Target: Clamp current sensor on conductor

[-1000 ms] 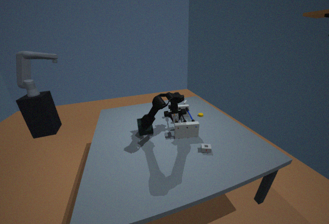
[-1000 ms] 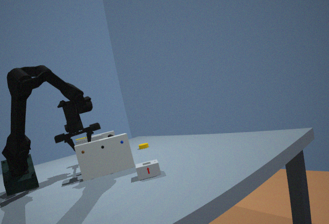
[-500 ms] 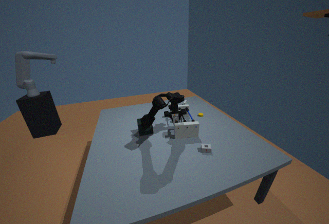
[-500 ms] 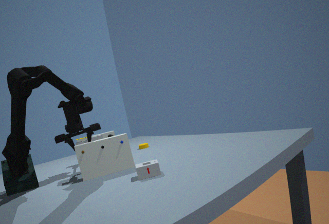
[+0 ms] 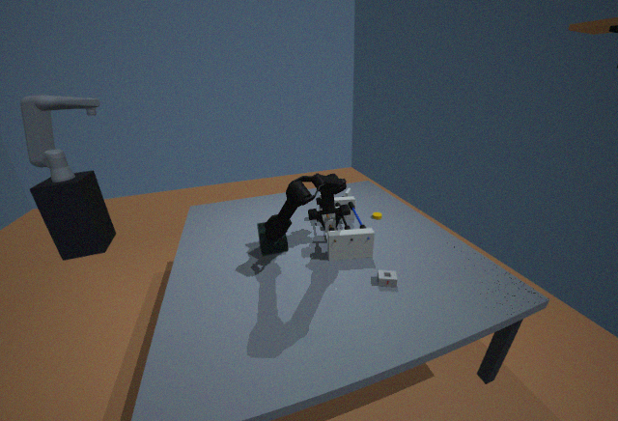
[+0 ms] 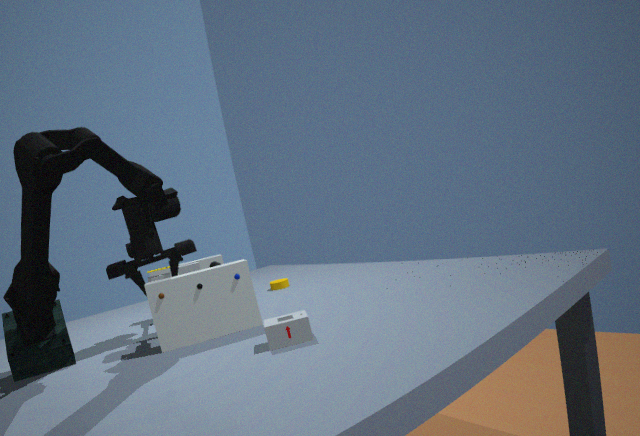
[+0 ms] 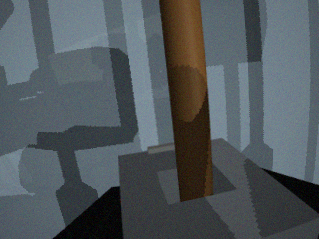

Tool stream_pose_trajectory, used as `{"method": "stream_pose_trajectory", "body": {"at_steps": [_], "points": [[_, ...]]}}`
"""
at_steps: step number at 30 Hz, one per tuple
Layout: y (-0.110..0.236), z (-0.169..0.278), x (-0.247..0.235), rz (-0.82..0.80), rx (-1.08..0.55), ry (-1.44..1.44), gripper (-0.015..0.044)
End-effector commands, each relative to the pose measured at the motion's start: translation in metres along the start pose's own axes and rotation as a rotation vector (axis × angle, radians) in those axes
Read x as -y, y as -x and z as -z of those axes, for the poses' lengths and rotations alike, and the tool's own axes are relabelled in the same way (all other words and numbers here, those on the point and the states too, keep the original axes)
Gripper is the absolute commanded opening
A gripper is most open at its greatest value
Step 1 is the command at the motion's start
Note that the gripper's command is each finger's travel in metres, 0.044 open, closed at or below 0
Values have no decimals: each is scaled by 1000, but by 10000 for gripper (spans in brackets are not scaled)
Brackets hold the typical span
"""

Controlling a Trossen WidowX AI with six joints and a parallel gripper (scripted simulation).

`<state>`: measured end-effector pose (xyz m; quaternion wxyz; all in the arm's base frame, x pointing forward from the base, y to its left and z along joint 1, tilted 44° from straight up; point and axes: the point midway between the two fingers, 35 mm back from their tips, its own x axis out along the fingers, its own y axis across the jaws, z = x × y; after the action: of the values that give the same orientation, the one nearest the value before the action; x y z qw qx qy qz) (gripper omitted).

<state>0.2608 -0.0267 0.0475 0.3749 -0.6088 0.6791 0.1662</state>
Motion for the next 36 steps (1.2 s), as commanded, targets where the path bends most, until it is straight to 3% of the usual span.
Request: {"method": "stream_pose_trajectory", "body": {"at_steps": [1,17,24,33,36], "points": [[0,0,0,0,0,-1,252],[0,0,0,0,0,-1,252],[0,0,0,0,0,-1,436],[2,0,0,3,0,-1,440],[36,-2,-4,59,-3,2,440]]}}
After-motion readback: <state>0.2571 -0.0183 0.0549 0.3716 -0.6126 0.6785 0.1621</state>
